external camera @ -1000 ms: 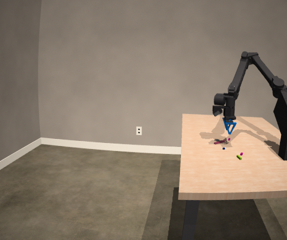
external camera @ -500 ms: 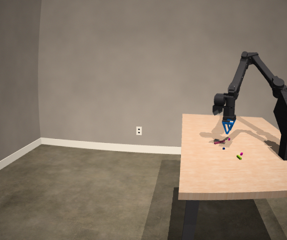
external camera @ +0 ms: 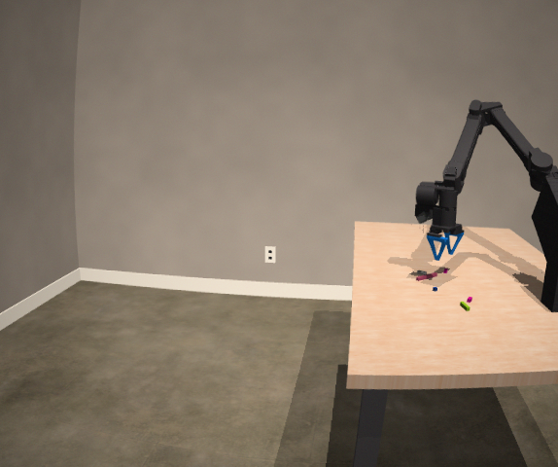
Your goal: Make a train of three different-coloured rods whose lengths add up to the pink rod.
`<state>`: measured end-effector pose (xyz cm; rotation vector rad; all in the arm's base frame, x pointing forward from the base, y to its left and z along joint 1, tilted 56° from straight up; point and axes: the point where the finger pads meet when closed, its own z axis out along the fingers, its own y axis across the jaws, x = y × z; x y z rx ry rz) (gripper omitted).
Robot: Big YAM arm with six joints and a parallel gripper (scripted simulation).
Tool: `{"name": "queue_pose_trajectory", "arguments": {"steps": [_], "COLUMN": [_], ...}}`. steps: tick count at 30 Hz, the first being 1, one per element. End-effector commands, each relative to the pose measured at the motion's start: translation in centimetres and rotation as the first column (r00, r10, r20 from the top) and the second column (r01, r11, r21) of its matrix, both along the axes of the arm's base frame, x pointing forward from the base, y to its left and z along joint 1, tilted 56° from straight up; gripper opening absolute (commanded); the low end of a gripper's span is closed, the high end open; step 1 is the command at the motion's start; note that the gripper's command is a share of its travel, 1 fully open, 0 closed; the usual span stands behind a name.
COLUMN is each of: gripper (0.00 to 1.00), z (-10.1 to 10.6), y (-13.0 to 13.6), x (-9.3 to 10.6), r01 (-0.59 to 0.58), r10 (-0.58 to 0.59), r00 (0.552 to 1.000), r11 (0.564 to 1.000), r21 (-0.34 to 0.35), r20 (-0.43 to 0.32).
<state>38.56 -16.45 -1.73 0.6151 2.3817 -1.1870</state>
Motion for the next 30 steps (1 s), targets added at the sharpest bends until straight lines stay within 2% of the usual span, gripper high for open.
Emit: {"name": "queue_pose_trajectory", "arguments": {"steps": [1, 6, 7, 10, 11, 14, 15, 18, 19, 23, 24, 26, 27, 30], "gripper": [1.0, 1.0, 1.0, 1.0, 1.0, 1.0, 1.0, 1.0, 1.0, 1.0, 1.0, 1.0, 1.0, 1.0], "z": [0.02, 0.03, 0.03, 0.03, 0.03, 0.03, 0.03, 0.04, 0.03, 0.04, 0.03, 0.04, 0.04, 0.04], "y": [0.38, 0.37, 0.4, 0.4, 0.43, 0.43, 0.46, 0.45, 0.48, 0.48, 0.51, 0.51, 0.53, 0.53], "x": [0.15, 0.17, 0.16, 0.17, 0.17, 0.18, 0.18, 0.19, 0.19, 0.2, 0.2, 0.21, 0.21, 0.21], "r01": [0.078, 0.078, 0.124, 0.124, 0.168, 0.168, 0.208, 0.208, 0.246, 0.246, 0.28, 0.28, 0.311, 0.311], "r10": [-0.082, -0.082, -0.132, -0.132, -0.183, -0.183, -0.232, -0.232, -0.28, -0.28, -0.327, -0.327, -0.371, -0.371], "r00": [0.989, 0.989, 0.972, 0.972, 0.947, 0.947, 0.916, 0.916, 0.878, 0.878, 0.835, 0.835, 0.787, 0.787], "r11": [0.996, 0.996, 0.991, 0.991, 0.983, 0.983, 0.972, 0.972, 0.96, 0.96, 0.945, 0.945, 0.929, 0.929], "r21": [0.032, 0.032, 0.054, 0.054, 0.079, 0.079, 0.106, 0.107, 0.136, 0.137, 0.168, 0.169, 0.202, 0.202], "r20": [0.126, 0.127, 0.196, 0.196, 0.263, 0.264, 0.327, 0.328, 0.387, 0.388, 0.443, 0.443, 0.493, 0.494]}}
